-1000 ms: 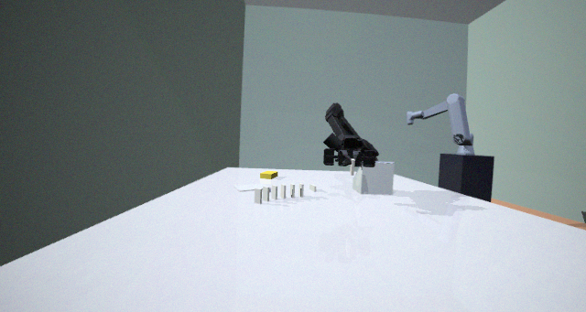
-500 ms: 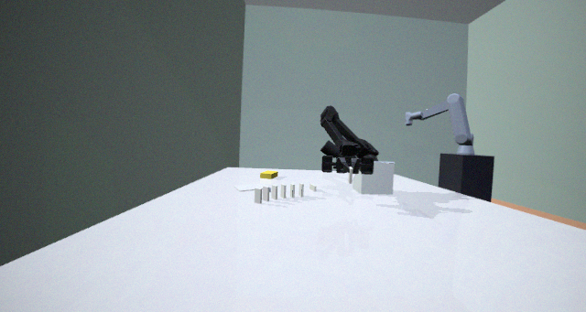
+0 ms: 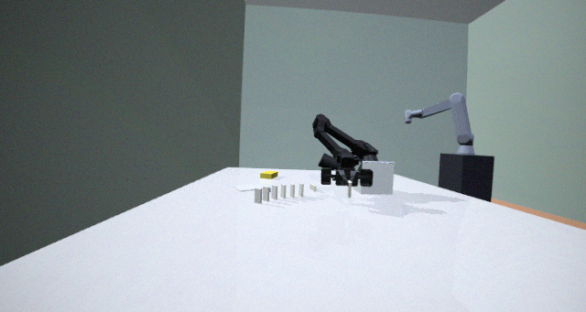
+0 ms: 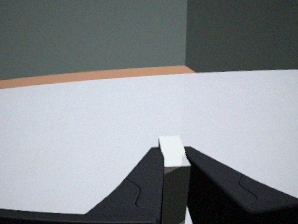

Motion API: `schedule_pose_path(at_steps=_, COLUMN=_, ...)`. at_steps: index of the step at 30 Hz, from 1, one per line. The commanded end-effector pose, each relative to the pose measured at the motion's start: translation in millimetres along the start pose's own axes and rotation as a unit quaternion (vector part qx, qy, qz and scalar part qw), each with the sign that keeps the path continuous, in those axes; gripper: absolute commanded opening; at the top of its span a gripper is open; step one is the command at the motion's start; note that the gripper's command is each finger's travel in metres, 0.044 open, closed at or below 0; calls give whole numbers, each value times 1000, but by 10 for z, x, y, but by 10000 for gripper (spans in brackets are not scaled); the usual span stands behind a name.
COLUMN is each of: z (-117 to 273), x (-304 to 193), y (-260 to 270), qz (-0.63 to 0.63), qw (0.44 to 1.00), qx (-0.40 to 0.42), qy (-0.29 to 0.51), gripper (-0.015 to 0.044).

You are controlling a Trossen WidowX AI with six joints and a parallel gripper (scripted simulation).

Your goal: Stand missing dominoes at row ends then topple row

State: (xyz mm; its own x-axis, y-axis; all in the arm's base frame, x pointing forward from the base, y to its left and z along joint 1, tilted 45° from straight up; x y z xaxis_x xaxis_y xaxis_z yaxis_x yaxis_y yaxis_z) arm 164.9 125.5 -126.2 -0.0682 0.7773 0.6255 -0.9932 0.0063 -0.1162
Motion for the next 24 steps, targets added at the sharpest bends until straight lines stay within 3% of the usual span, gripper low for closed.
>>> schedule_pose_path(at_steps=1, z=-36, x=-126, y=10, qz=4, qw=1000, qx=0, qy=-5, gripper=26)
schedule_pose_path(at_steps=21, z=-81, x=-365, y=77, qz=6, qw=1000, qx=-1, qy=-11, gripper=26)
schedule_pose_path(at_steps=24, z=-81, x=-365, y=77, qz=6, qw=1000, qx=-1, qy=-11, gripper=104)
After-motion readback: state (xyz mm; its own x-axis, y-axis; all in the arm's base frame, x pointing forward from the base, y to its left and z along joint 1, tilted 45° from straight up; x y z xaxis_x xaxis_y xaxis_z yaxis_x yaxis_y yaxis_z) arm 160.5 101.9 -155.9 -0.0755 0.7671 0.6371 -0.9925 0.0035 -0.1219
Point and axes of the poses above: the point midway between the two fingers, 35 mm back from their tips, its own z axis back along the fingers, its own y axis across the jaws, x = y × z, the point moved 4 cm from there along z, back along the fingers
